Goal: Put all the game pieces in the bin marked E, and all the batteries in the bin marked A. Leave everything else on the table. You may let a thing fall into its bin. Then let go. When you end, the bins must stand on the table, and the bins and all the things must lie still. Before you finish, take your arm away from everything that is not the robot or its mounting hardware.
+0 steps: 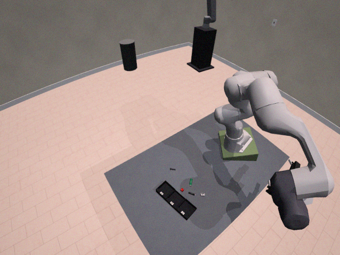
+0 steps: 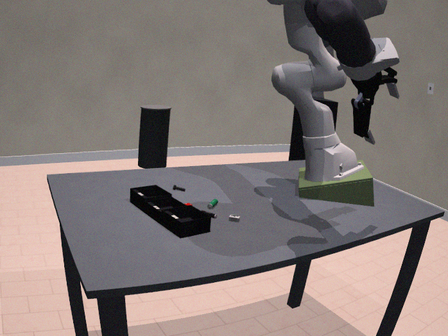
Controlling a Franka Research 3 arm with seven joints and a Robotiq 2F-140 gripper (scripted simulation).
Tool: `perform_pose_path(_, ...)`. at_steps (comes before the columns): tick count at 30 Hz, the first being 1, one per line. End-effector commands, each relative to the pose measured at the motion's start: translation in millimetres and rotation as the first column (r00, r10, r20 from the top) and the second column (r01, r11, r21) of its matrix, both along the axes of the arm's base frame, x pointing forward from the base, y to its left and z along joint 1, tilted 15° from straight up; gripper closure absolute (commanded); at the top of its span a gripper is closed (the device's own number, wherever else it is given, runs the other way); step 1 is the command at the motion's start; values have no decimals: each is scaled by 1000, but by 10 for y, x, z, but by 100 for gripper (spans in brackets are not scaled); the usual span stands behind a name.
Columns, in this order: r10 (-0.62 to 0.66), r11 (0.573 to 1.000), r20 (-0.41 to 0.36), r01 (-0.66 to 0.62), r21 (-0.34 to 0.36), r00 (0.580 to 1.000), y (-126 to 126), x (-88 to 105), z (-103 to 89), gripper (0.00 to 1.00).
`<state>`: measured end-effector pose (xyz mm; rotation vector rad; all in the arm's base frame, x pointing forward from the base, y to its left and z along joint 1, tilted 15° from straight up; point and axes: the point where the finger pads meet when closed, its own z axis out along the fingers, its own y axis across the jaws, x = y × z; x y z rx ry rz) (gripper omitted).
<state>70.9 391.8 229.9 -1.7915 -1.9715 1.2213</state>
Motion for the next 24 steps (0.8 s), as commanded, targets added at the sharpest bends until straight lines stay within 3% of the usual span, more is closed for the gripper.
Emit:
perform_pose_path(1, 0, 1000, 0, 0, 0, 1000, 0, 0, 1, 0)
perform_pose_path(17, 0, 1000, 0, 0, 0, 1000, 0, 0, 1, 0)
perform_pose_path(18, 0, 1000, 0, 0, 0, 1000, -12, 18, -80, 95)
perform_pose_path(24, 0, 1000, 0, 0, 0, 1000, -86, 124, -563, 95)
